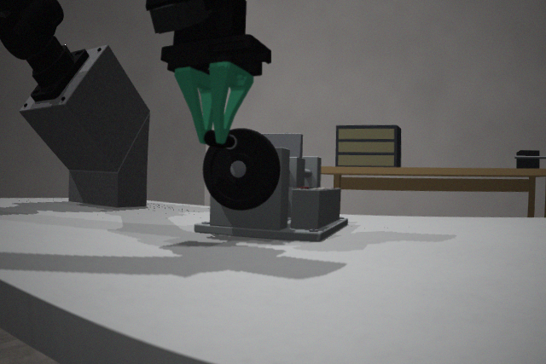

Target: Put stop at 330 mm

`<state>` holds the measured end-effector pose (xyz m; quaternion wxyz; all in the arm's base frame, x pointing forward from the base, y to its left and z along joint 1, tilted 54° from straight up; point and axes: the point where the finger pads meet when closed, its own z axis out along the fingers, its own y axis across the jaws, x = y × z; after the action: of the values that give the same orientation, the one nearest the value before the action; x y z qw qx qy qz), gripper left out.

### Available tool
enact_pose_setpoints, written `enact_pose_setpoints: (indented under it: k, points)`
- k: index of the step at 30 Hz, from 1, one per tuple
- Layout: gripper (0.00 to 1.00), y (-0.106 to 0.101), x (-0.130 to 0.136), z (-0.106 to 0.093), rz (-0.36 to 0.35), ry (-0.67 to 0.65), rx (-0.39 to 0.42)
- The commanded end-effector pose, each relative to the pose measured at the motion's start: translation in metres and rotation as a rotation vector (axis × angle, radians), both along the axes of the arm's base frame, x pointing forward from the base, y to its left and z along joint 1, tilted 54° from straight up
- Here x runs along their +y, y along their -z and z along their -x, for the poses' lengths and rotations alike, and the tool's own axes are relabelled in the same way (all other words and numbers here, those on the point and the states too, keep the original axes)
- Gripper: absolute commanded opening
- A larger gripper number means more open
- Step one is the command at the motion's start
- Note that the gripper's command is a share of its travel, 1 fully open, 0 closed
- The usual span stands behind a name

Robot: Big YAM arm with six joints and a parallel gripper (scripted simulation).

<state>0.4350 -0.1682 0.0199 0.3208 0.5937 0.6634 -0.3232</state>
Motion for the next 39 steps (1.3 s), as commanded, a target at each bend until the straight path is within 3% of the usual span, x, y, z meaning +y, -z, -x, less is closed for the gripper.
enact_pose_setpoints:
  k: [1, 19, 39]
  points:
    - [0.06, -0.004, -0.008, 0.012, 0.006, 0.011, 0.003]
    - [0.06, 0.002, -0.015, 0.022, 0.005, 0.011, 0.007]
    - [0.06, 0.023, -0.03, 0.033, 0.002, 0.011, 0.034]
